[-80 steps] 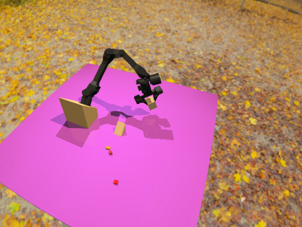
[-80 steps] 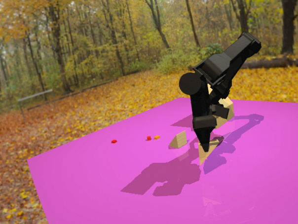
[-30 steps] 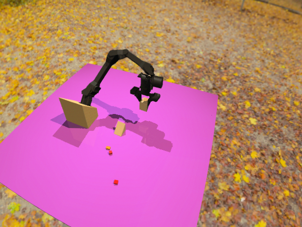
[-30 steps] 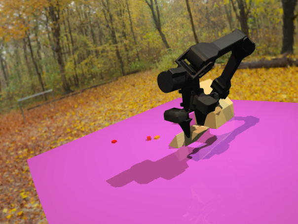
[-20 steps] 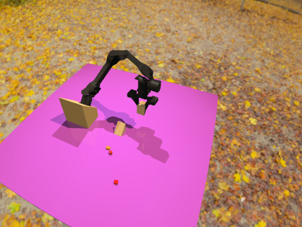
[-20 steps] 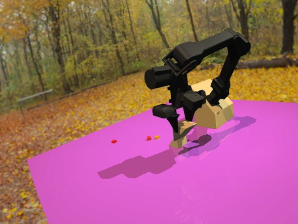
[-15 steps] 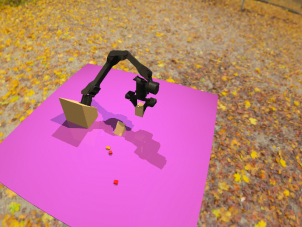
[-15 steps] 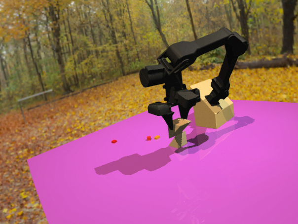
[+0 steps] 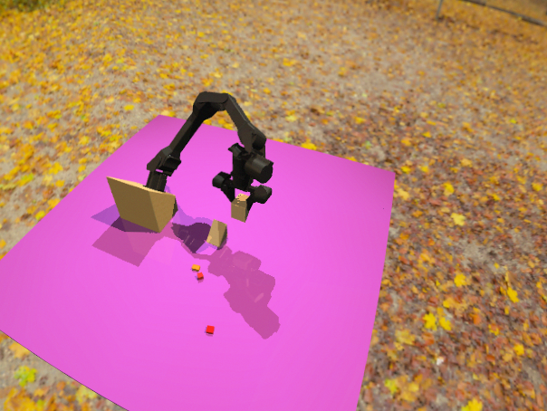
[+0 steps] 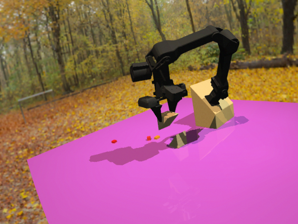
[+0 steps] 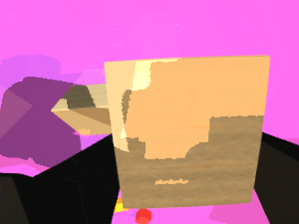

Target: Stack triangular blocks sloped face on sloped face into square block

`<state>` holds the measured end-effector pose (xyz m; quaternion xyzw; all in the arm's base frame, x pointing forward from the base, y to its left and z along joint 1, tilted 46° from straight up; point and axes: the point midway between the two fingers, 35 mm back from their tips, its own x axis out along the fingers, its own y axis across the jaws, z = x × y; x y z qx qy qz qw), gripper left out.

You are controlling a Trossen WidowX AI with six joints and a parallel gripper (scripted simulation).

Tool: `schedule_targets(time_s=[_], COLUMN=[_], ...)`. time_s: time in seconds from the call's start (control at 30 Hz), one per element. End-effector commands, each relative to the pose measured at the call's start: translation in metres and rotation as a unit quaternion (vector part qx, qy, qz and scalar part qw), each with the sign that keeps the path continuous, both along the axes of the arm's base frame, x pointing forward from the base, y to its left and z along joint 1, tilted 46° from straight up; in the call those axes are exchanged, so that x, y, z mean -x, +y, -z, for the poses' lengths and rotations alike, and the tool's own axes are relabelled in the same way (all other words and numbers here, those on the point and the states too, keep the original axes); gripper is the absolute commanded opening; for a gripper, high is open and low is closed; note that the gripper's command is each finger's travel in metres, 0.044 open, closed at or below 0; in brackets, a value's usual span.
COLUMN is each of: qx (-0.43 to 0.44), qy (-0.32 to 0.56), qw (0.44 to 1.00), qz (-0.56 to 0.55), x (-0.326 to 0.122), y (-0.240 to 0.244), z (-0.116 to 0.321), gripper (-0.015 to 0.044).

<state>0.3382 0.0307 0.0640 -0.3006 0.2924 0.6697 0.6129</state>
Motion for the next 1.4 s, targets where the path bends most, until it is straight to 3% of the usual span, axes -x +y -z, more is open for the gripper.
schedule_targets(time_s=[0.0,0.83,1.37], qx=[0.001,-0.036,-0.037], qy=[0.006,0.003,0.003], qw=[1.000,0.999,0.999], qz=[0.000,-0.013,-0.013], x=[0.007,0.061,0.065], y=[-0.020,-0.103,-0.051], z=[0.014,0.071,0.091], gripper=[0.0000,0.0000,0.0000])
